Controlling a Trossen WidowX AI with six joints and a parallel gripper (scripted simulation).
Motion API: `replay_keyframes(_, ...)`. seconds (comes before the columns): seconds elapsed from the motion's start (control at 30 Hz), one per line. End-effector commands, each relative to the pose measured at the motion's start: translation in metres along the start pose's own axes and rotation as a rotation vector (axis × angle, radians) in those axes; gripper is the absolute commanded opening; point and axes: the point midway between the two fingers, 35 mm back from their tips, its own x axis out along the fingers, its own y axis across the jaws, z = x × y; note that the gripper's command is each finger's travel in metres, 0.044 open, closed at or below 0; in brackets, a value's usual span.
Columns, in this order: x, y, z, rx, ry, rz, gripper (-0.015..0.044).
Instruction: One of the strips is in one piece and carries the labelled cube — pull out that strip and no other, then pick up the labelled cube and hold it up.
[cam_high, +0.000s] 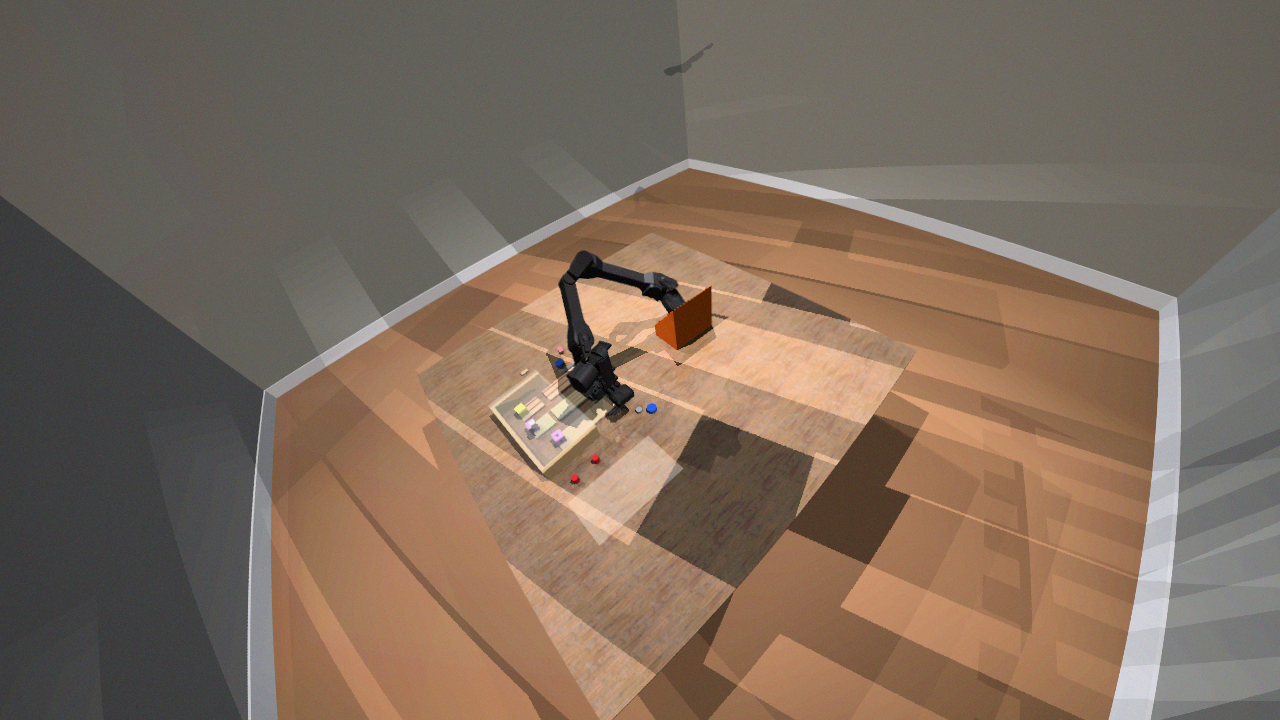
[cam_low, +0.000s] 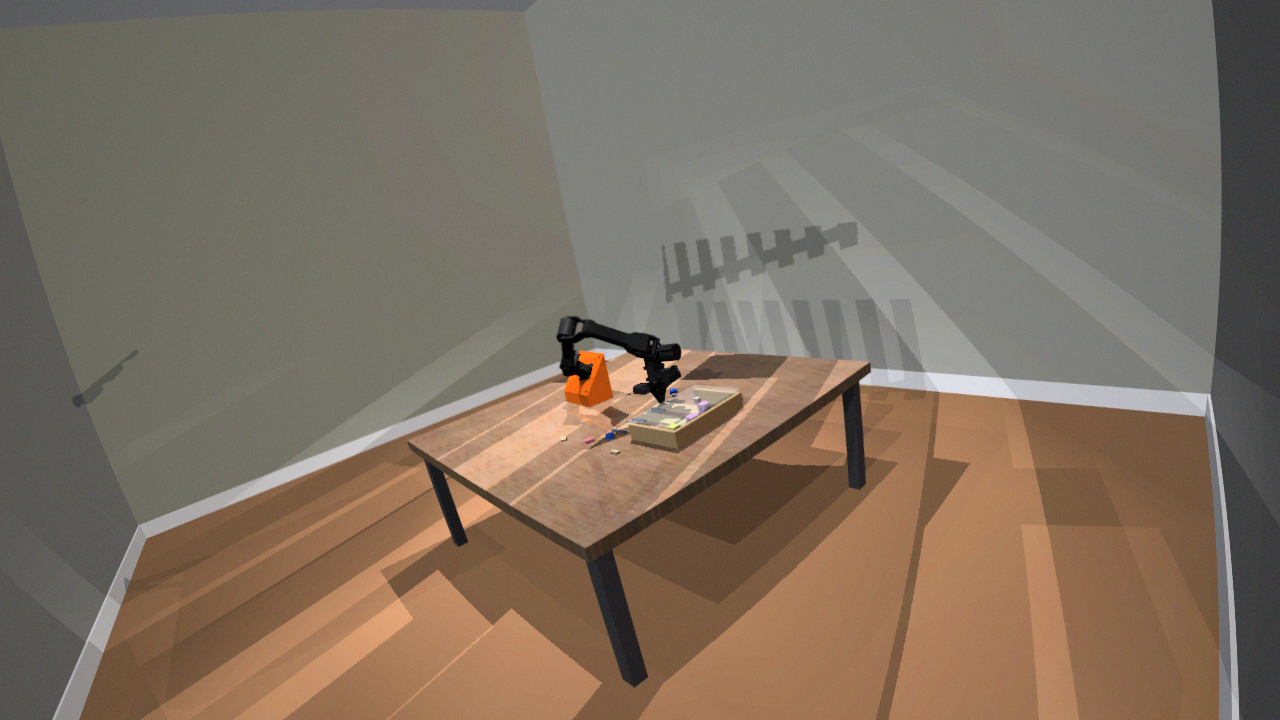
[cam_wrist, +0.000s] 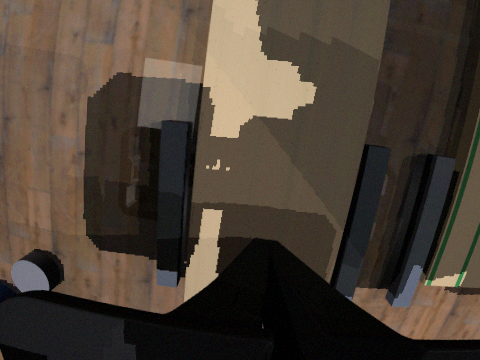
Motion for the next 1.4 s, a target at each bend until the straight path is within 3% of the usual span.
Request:
replay_keyframes(0.0,0.006,0.000,-0.014,-0.007,0.026,0.001,0.0000)
replay_keyframes(1.37,0.005,-0.001,-0.075,-0.009,0.028,0.001,0.0000)
